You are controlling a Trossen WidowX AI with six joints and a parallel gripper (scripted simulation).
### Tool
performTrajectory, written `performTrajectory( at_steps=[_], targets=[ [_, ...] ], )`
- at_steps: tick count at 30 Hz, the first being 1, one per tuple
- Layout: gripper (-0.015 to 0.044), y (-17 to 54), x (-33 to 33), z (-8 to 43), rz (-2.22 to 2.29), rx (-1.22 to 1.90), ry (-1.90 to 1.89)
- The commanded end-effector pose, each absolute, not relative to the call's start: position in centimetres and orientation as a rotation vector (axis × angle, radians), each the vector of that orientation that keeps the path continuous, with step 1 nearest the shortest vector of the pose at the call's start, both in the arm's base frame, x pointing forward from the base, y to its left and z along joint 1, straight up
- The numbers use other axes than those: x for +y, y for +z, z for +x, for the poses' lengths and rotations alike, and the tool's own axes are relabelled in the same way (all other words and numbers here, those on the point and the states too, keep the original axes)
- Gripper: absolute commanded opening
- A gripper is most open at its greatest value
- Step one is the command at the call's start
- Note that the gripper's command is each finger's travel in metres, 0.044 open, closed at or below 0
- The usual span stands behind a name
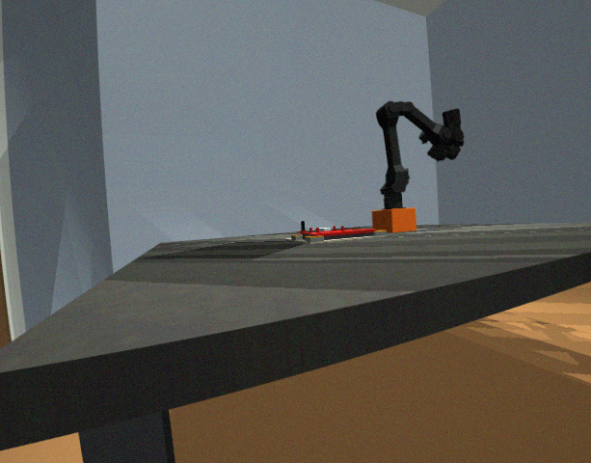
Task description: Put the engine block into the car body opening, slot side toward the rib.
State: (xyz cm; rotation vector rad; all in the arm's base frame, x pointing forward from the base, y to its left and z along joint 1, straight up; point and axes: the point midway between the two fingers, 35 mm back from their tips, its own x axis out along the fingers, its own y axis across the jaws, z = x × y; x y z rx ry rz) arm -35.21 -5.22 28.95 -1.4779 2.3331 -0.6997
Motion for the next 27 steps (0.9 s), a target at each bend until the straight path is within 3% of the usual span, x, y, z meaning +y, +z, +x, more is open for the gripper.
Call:
performTrajectory(
  at_steps=[1,17,27],
  targets=[
    [0.0426,29.0,-5.2,-35.2,-1.478,2.333,-0.700],
    [0.0440,27.4,2.0,-37.2,-1.081,2.478,-0.934],
    [0.0440,26.3,10.3,-36.9,-0.704,2.583,-1.109]
  ],
)
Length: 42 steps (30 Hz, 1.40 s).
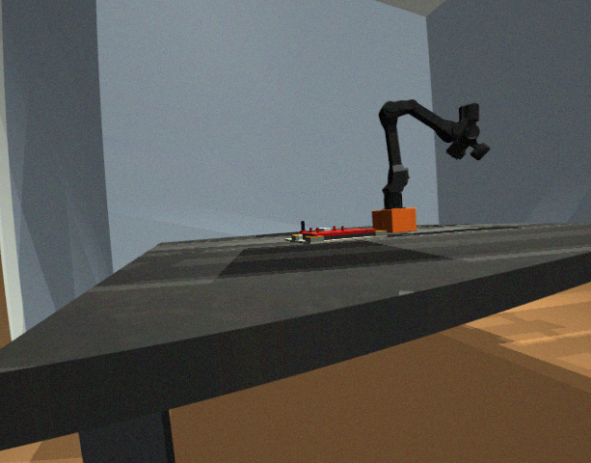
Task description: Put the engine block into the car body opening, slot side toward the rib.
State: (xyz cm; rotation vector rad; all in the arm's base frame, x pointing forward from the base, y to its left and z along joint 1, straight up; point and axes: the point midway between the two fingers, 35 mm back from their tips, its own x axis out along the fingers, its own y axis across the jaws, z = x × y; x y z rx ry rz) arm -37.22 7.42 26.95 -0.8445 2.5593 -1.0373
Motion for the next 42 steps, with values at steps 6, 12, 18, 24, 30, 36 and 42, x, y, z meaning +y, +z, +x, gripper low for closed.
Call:
performTrajectory(
  at_steps=[6,12,18,24,30,36,42],
  targets=[
    [0.0440,25.3,16.1,-35.3,-0.431,2.623,-1.237],
    [0.0440,24.3,21.4,-32.8,-0.163,2.625,-1.385],
    [0.0440,23.4,26.2,-29.6,0.108,2.615,-1.509],
    [0.0440,22.5,30.4,-25.6,0.380,2.585,-1.620],
    [0.0440,21.5,33.9,-20.9,0.654,2.529,-1.727],
    [0.0440,20.5,36.5,-15.7,0.926,2.446,-1.830],
    [0.0440,19.4,38.4,-10.1,1.199,2.335,-1.930]
  ],
)
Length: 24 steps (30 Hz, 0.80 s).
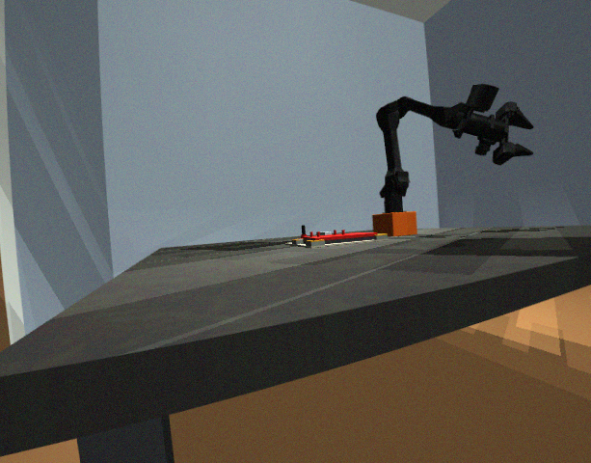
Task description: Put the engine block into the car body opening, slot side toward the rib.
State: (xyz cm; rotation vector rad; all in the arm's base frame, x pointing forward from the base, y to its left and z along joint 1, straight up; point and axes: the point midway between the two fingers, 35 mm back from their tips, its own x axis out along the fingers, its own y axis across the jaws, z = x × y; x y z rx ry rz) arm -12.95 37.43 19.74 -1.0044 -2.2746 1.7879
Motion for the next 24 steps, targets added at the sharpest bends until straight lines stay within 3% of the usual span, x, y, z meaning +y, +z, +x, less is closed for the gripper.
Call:
performTrajectory(
  at_steps=[1,12,24],
  targets=[
    [0.0440,19.2,38.6,-9.1,-1.148,-2.132,1.793],
    [0.0440,16.7,39.3,2.6,-1.489,-1.707,1.779],
    [0.0440,14.0,35.6,15.0,-1.748,-1.196,1.731]
  ],
)
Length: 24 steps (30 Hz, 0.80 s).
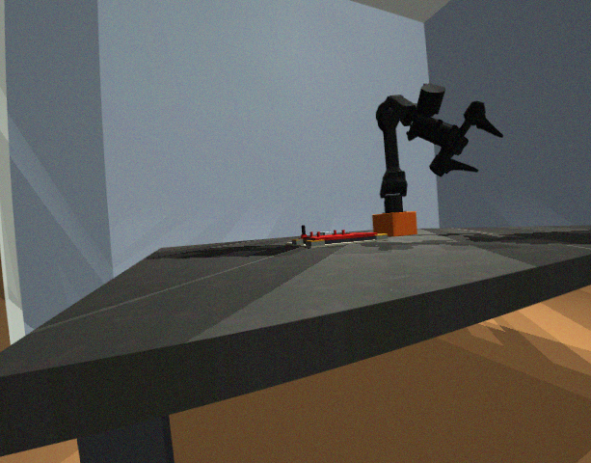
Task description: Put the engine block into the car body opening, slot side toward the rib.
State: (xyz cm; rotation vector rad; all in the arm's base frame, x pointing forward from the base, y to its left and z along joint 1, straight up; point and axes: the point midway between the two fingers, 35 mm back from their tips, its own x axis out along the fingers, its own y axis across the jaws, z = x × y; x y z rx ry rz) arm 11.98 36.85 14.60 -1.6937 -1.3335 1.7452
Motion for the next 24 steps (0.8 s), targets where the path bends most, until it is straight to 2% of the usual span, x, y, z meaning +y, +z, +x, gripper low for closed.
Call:
performTrajectory(
  at_steps=[1,13,24],
  targets=[
    [0.0440,13.7,35.1,15.9,-1.764,-1.152,1.726],
    [0.0440,11.1,26.8,25.4,-1.886,-0.619,1.652],
    [0.0440,9.0,16.5,30.7,-1.895,-0.133,1.566]
  ],
)
